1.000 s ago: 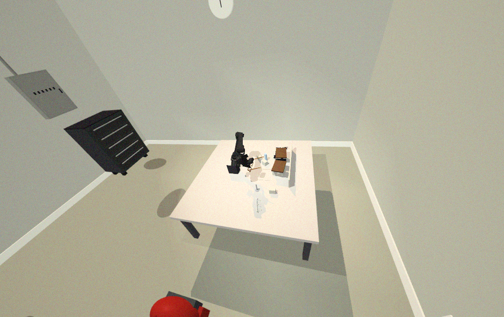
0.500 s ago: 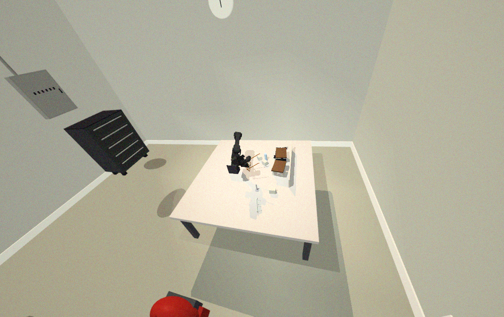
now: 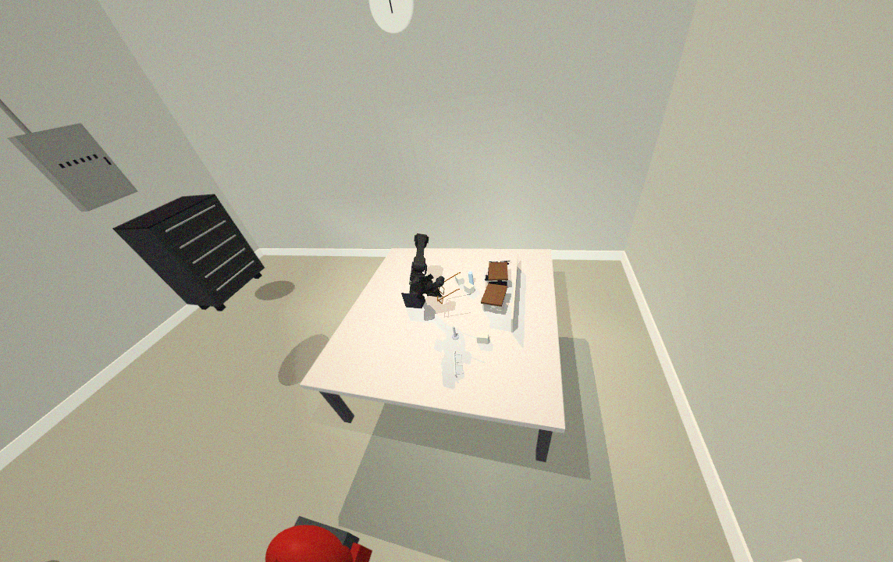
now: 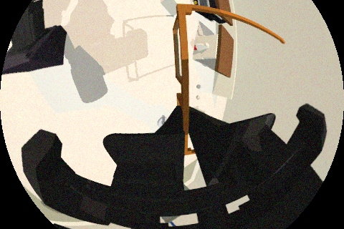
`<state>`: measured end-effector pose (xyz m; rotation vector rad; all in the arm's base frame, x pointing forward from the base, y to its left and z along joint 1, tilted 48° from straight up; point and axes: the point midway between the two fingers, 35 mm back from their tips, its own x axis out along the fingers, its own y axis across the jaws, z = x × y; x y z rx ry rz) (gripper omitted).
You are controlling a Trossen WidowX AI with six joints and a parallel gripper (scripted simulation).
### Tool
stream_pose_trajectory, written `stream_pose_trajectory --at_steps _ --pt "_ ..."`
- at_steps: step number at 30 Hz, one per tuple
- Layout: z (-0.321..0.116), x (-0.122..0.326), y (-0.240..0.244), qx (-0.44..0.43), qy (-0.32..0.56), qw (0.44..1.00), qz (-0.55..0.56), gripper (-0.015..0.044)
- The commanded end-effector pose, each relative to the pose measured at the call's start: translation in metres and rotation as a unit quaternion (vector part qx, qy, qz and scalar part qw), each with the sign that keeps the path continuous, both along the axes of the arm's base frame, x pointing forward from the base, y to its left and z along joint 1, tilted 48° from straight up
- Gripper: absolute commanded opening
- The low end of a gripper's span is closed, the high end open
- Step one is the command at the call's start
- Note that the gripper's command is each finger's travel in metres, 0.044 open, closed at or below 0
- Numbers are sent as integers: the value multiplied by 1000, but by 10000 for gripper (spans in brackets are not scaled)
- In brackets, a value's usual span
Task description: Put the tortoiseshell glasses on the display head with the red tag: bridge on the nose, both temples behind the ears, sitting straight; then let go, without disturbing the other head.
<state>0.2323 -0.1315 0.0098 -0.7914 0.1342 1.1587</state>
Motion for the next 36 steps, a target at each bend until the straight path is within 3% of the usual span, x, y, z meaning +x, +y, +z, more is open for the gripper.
stream_pose_trajectory --at_steps 1,36 --pt "0 0 0 1 4 1000 0 0" --pt "64 22 130 -55 265 955 121 0"
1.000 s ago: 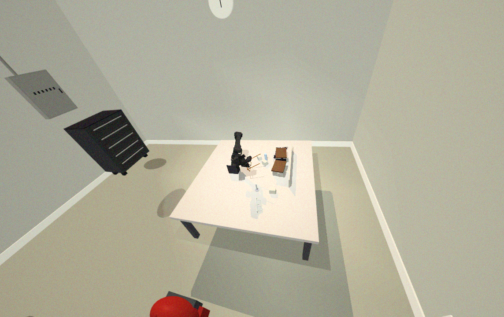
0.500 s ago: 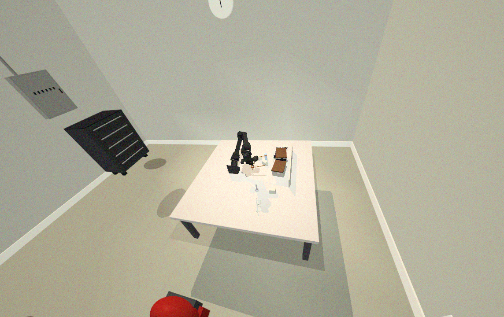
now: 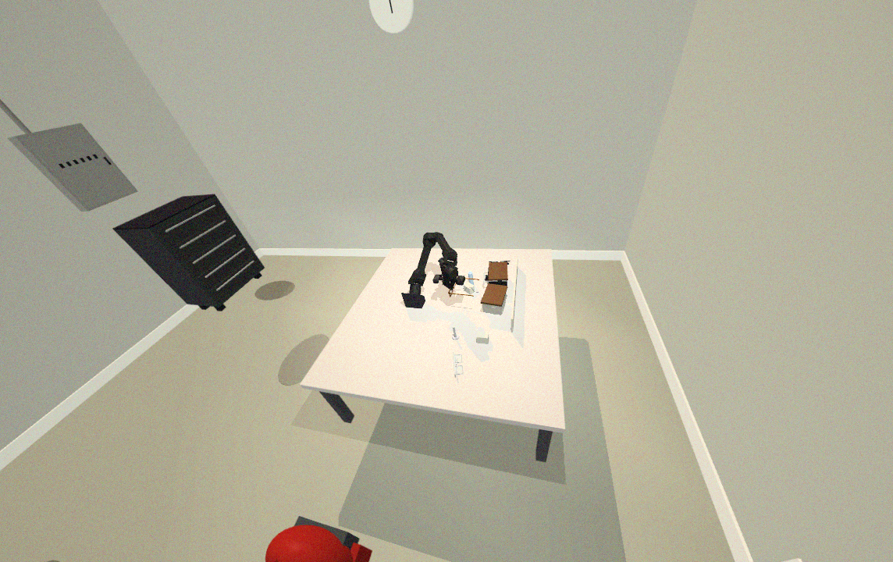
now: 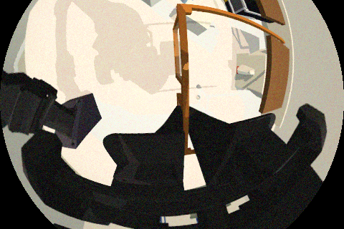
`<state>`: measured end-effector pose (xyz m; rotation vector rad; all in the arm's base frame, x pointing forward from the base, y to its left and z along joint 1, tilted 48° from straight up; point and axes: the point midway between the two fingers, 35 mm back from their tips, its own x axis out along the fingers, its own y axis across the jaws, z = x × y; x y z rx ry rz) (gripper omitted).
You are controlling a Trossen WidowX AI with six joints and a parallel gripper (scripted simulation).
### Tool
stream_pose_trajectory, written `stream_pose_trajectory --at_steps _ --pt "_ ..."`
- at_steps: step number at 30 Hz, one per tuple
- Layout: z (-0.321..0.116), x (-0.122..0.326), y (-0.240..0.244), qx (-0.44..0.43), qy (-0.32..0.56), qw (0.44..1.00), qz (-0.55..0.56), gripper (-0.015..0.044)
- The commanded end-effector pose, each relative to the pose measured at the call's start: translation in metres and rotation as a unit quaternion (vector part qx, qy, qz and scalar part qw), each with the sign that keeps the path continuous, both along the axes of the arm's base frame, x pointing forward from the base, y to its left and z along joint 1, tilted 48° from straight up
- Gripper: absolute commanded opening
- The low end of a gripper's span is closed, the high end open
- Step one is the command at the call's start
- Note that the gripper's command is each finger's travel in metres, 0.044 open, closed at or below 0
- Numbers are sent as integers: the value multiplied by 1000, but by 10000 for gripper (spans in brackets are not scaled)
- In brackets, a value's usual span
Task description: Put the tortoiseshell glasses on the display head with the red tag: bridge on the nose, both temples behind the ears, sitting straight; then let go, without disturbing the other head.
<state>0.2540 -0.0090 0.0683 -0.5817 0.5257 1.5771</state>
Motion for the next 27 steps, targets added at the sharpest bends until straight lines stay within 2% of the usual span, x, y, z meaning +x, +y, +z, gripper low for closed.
stream_pose_trajectory --at_steps 1,27 --pt "8 0 11 -17 19 1000 8 0" --pt "-9 -3 38 -18 22 1000 5 0"
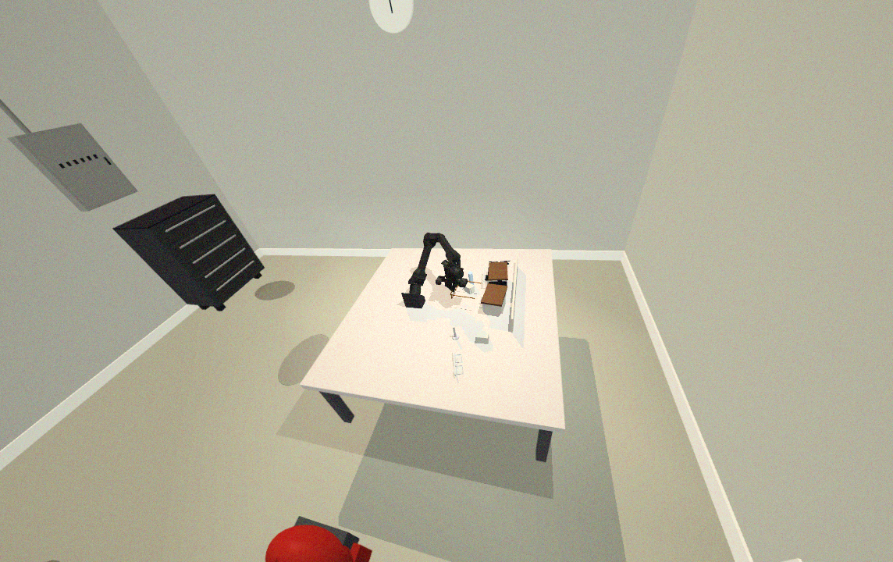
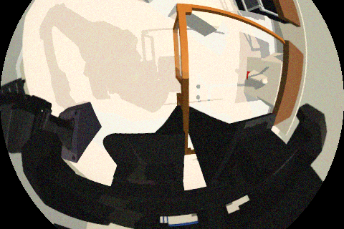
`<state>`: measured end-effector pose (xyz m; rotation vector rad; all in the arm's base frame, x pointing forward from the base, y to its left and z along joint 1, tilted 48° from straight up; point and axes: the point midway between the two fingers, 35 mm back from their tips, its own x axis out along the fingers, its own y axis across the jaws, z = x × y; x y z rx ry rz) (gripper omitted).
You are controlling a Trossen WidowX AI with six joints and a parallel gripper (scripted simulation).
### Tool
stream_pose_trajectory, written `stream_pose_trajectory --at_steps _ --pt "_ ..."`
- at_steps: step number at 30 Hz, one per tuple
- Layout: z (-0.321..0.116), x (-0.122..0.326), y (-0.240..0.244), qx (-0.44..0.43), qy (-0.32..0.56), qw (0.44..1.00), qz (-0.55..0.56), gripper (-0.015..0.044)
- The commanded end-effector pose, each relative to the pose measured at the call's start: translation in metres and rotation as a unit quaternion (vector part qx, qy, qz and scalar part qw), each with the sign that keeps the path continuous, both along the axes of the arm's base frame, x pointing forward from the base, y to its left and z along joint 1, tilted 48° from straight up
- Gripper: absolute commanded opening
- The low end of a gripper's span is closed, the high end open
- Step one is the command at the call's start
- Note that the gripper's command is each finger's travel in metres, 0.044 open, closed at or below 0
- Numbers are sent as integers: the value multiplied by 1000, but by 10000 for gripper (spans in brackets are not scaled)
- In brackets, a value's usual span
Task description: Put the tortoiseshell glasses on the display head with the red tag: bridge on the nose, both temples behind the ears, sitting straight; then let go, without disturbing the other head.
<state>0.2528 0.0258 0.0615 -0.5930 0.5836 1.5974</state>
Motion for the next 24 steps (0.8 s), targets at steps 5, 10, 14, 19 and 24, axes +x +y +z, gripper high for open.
stream_pose_trajectory --at_steps 5,10,14,19,24 --pt "-6 -3 8 3 5 1000 -3 0" --pt "-10 -4 12 3 5 1000 -3 0" --pt "-13 -4 16 3 5 1000 -3 0" --pt "-17 -5 21 3 5 1000 -3 0" --pt "-18 -5 22 3 5 1000 -3 0"
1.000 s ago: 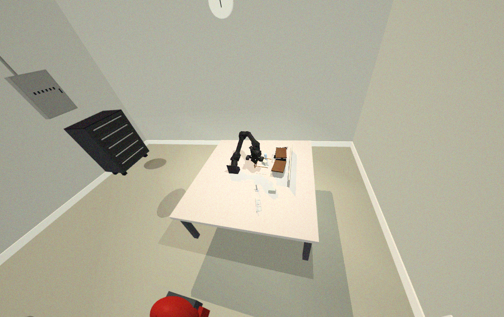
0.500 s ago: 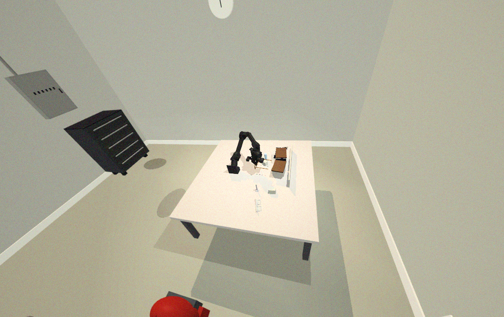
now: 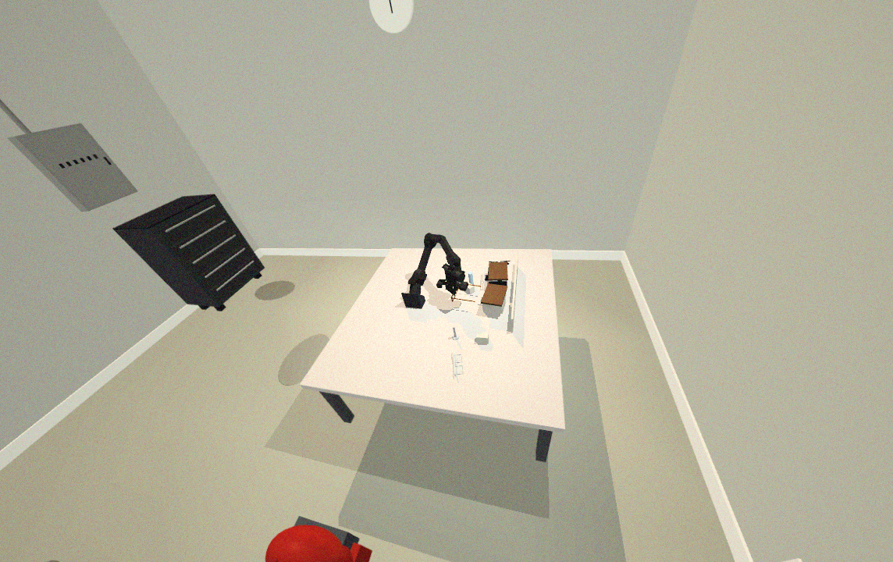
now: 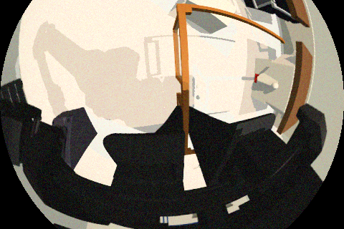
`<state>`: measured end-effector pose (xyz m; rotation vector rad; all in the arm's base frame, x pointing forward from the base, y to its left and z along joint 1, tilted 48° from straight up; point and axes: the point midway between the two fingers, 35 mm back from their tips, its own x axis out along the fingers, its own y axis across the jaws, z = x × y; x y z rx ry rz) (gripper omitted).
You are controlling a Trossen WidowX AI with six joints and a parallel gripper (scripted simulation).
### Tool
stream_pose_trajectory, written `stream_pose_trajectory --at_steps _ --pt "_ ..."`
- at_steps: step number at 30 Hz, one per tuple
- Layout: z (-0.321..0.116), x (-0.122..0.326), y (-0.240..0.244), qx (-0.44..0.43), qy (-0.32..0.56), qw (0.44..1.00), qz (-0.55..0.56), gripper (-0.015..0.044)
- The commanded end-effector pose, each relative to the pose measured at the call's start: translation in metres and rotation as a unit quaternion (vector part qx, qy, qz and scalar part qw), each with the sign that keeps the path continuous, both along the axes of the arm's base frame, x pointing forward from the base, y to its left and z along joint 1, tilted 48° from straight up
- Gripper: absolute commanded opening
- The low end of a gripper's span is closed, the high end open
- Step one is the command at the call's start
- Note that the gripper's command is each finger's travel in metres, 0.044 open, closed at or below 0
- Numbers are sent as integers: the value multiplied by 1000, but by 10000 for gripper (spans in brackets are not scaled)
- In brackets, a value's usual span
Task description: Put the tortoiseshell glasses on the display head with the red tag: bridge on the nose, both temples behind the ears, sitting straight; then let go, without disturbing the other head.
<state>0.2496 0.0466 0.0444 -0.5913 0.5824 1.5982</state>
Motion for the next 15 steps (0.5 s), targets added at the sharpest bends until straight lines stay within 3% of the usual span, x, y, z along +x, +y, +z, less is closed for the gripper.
stream_pose_trajectory --at_steps 1,15 --pt "-1 -2 1 2 4 1000 -3 0" --pt "-3 15 4 -2 -1 1000 -8 0"
